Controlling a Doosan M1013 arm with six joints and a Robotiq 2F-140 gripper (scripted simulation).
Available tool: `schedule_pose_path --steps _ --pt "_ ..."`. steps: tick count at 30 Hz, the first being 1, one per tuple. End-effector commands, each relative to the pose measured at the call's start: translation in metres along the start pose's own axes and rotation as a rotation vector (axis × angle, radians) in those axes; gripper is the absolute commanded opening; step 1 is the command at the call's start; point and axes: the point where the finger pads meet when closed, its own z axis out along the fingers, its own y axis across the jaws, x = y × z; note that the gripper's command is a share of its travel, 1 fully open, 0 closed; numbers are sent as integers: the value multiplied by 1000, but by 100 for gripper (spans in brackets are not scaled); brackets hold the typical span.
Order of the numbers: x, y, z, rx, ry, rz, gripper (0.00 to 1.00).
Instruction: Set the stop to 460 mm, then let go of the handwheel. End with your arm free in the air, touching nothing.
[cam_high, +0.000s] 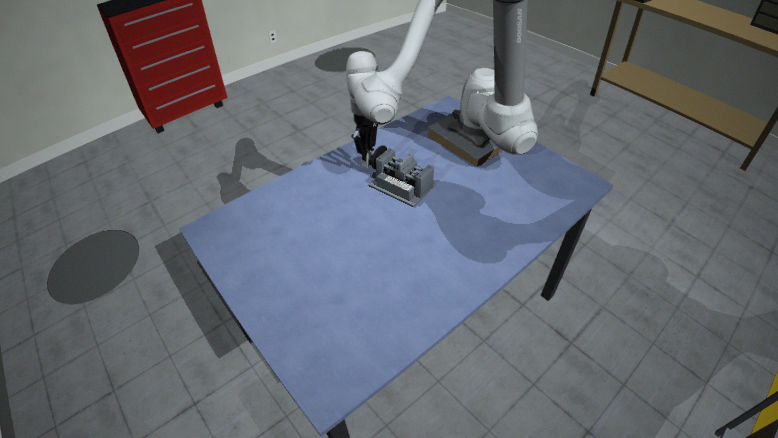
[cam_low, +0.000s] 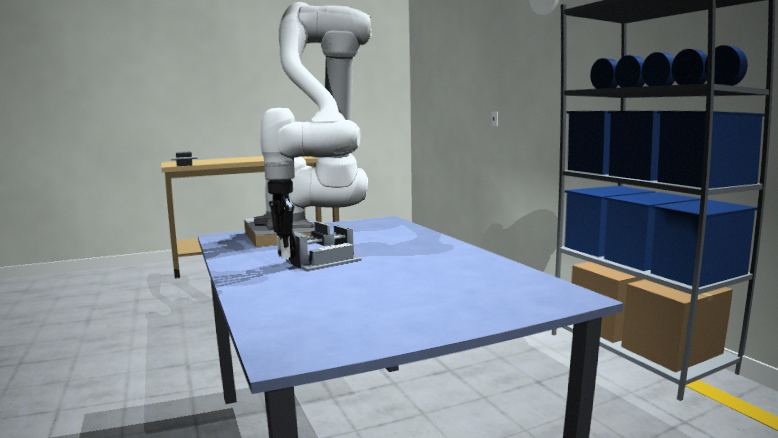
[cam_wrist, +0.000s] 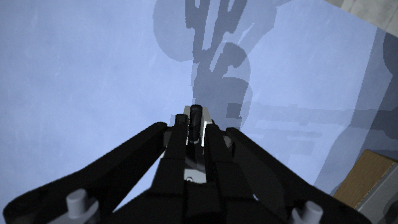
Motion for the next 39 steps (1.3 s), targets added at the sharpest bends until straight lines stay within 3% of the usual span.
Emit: schedule_pose_path --steps 1,21,39 --pt "0 -3 -11 -2 0 -1 4" --pt "0 13 -44 -2 0 -1 4" --pt "0 51 -43 -2 0 -1 4"
